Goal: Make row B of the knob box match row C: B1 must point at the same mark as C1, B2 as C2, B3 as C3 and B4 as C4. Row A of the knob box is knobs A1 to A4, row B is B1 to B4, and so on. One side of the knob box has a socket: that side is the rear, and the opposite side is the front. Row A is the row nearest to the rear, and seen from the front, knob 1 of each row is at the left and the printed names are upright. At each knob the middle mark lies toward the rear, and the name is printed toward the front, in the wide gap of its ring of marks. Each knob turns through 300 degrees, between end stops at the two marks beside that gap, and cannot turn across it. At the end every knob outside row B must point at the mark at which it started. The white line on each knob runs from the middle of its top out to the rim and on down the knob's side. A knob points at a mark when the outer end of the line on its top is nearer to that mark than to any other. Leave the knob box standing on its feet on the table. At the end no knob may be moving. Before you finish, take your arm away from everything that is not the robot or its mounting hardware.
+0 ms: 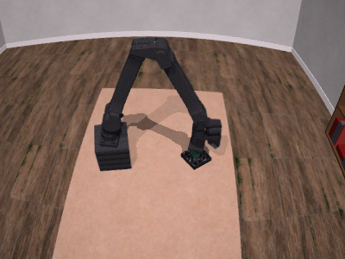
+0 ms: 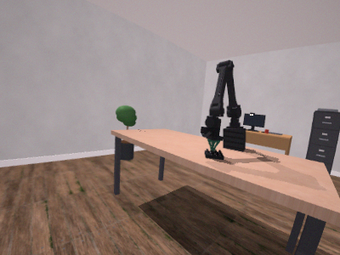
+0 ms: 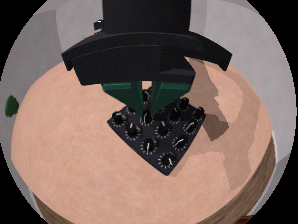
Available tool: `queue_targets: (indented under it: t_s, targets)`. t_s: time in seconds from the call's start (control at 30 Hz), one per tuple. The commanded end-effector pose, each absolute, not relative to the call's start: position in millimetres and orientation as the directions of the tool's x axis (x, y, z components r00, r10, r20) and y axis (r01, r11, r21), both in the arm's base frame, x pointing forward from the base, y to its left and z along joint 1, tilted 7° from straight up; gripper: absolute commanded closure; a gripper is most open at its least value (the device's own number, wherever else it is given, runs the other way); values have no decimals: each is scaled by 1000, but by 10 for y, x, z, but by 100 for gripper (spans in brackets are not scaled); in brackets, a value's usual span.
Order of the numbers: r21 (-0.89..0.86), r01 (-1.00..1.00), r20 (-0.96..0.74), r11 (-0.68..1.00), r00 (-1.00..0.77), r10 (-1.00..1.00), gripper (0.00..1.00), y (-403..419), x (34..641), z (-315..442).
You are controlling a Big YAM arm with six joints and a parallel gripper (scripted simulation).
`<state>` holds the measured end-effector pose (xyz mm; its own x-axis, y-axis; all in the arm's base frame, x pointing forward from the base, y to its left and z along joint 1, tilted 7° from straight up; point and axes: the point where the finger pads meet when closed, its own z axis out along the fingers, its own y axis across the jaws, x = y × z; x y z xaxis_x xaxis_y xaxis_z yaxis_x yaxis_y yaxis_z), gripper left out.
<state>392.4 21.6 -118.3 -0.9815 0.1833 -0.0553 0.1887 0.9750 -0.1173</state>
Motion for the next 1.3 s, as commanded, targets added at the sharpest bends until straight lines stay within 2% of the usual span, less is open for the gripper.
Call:
queue_targets:
  t_s: [0.0,0.43,0.97,1.27]
  targets:
    - [-108,70,-65,992,-996,63,93,234,4077,-1189]
    - [-123,-259,-26,958,-964,-264,93,236,4077,-1189]
    - [-128,-503,9,855,-862,-506,93,220,4077,-1188]
    - [-129,-572,21,810,-819,-574,93,202,4077,-1188]
